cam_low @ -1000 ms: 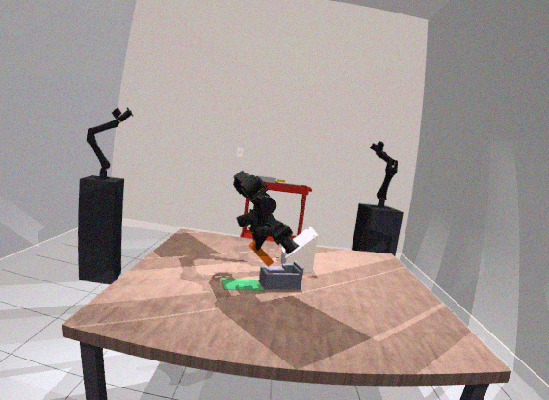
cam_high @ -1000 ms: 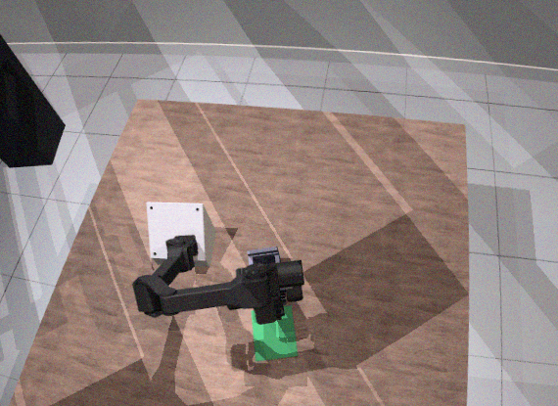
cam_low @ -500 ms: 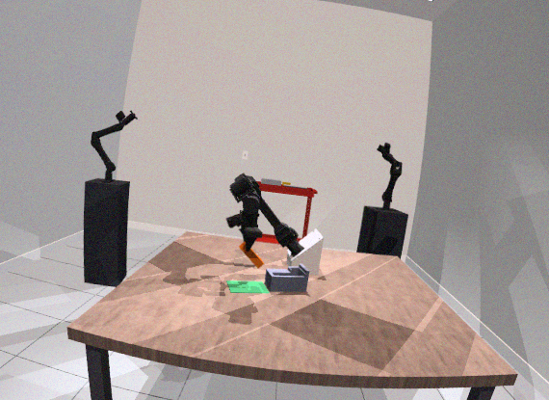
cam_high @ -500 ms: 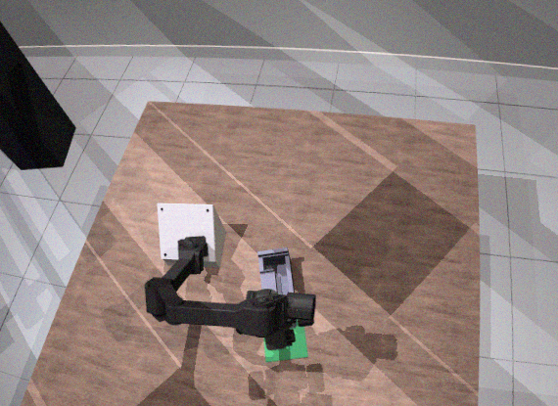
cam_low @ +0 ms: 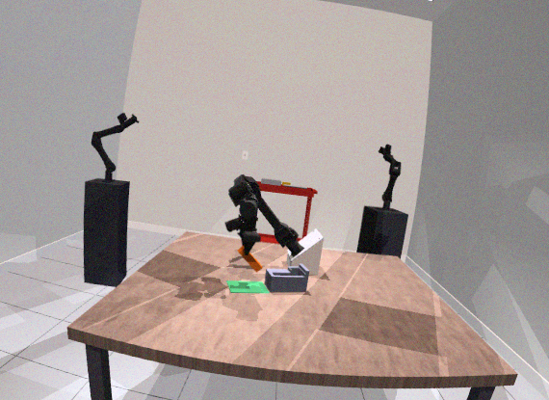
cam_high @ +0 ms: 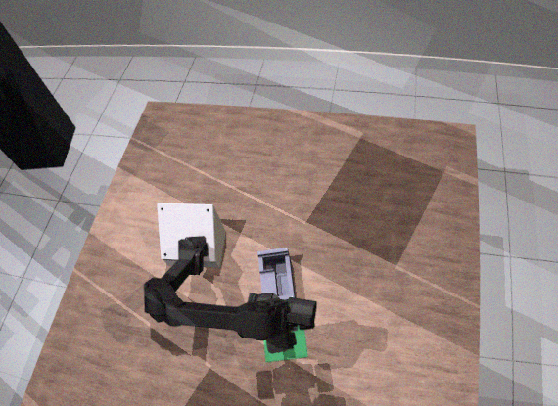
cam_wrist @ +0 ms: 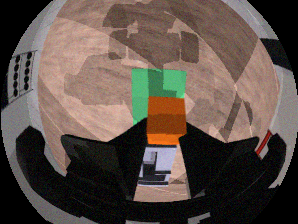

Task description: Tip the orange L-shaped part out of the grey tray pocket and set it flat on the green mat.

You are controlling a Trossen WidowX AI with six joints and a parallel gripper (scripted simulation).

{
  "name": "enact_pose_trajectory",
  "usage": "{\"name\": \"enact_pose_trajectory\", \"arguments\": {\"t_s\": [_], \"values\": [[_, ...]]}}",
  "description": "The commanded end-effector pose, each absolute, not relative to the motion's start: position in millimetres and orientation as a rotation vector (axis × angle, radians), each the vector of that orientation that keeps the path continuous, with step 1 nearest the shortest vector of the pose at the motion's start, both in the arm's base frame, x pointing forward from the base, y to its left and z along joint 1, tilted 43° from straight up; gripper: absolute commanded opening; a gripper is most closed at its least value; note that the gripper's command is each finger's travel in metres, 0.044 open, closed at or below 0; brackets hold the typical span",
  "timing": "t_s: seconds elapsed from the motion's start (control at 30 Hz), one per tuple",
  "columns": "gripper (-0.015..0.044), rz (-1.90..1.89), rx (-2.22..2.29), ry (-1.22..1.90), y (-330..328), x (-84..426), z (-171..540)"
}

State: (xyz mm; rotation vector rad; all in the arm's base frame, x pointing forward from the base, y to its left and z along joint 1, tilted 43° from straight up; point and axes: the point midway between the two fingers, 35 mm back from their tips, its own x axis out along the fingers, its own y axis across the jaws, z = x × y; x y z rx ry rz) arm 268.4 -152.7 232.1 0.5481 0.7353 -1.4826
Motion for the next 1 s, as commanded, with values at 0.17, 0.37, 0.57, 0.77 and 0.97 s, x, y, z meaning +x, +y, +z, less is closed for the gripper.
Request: {"name": "enact_pose_trajectory", "arguments": {"t_s": [0.17, 0.37, 0.57, 0.77, 0.97], "values": [[0.0, -1.481, 0.543, 0.742, -162, 267, 221], [0.0, -1.482, 0.543, 0.741, -168, 266, 214], [0.0, -1.482, 0.543, 0.741, -174, 266, 208], [0.0, -1.482, 0.542, 0.74, -181, 265, 201], [0.0, -1.482, 0.542, 0.74, -187, 265, 195]]}}
